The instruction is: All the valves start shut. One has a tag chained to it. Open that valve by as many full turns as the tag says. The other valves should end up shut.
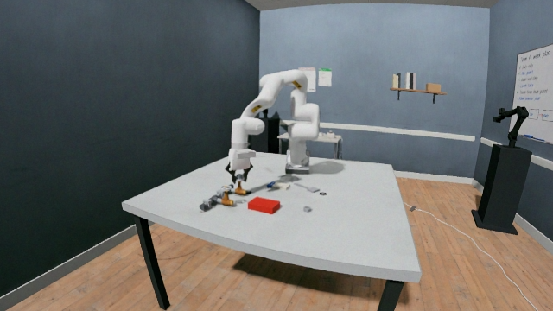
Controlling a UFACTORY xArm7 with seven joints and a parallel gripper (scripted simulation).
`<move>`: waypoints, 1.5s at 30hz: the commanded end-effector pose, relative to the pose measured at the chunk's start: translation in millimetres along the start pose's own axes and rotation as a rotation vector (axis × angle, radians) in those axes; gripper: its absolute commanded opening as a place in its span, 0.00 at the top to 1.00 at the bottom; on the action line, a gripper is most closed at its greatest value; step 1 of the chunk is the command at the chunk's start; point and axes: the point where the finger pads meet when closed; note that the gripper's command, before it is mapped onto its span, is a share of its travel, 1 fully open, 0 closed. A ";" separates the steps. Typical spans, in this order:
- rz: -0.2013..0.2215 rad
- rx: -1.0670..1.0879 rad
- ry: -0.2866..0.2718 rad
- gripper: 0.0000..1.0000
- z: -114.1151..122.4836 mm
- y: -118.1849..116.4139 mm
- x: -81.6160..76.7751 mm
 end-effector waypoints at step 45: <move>0.002 -0.548 0.049 0.00 -0.1 1.2 -1.3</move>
Point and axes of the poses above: the point where the finger pads meet when closed, its own x axis out along the fingers, its own y axis across the jaws, z = x × y, and after that the axes turned 10 degrees about -x, right-handed
